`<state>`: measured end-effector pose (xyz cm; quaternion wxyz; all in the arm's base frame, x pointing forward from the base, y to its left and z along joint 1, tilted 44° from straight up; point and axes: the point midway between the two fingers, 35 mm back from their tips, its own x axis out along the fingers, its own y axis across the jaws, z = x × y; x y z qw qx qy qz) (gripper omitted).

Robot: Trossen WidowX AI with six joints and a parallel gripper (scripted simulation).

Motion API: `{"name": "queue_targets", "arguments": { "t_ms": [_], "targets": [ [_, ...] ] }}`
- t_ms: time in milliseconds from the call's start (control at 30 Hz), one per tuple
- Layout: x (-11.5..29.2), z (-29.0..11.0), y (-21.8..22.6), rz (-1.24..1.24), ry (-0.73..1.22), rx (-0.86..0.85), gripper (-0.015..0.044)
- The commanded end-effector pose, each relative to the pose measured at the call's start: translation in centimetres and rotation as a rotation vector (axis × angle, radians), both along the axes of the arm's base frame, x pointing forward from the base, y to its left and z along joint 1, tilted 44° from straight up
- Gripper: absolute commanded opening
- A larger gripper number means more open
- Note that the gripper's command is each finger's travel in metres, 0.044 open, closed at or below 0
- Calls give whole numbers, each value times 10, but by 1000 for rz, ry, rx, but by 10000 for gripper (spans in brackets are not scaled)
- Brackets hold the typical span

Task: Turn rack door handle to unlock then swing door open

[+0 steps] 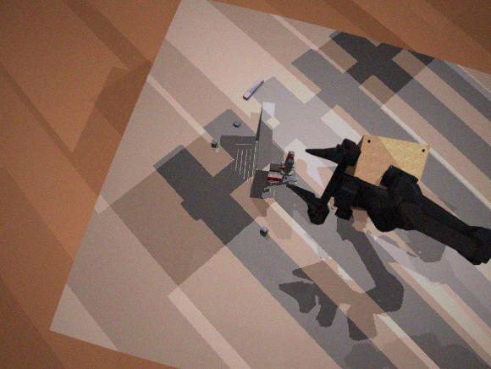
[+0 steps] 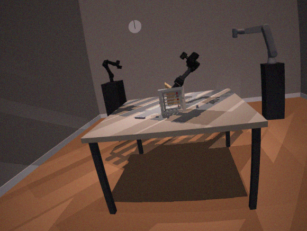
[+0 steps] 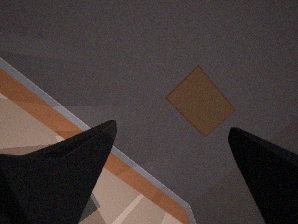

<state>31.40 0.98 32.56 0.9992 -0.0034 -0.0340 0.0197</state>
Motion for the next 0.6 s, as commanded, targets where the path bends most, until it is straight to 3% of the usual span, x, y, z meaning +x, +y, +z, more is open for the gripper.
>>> {"name": "queue_targets", "arguments": {
  "t_ms": [0,133,567],
  "targets": [
    [1,-1,0,1,5,-2,374],
    [13,-15,1,19,99,-35,288],
    [44,-76,3,118,460,-127,288]
  ]
}}
